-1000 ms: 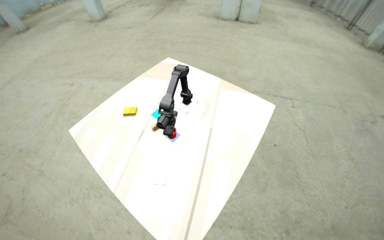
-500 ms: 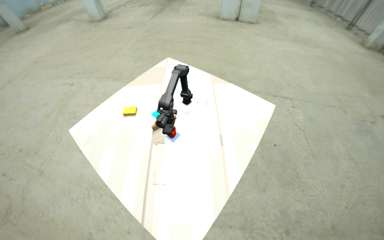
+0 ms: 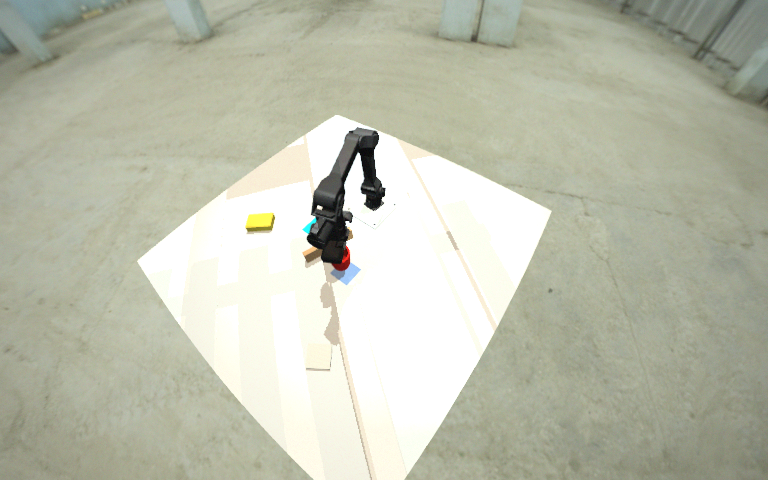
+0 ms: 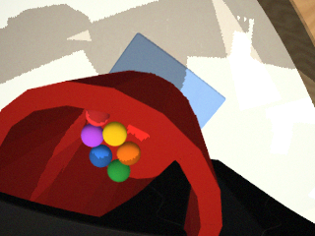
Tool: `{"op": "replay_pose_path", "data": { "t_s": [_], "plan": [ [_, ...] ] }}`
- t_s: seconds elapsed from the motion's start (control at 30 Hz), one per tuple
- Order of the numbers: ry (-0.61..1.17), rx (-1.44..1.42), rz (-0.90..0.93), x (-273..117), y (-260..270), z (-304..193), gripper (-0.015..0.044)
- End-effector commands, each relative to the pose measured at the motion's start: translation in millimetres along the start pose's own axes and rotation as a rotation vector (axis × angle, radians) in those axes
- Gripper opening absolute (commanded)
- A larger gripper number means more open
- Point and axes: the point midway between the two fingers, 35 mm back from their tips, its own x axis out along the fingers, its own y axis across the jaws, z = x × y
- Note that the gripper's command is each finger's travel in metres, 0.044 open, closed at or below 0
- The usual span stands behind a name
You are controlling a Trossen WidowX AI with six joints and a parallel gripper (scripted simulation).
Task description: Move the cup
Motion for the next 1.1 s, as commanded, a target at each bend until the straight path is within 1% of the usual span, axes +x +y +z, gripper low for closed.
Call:
{"op": "replay_pose_path", "data": {
  "t_s": [0.0,0.8,1.07],
  "plan": [
    [0.003,-0.003,0.001,-13,0,0,0.0],
    [-0.001,0.001,0.003,-15,0,2,0.0],
    [0.0,-0.001,0.001,-15,-11,12,0.0]
  ]
}}
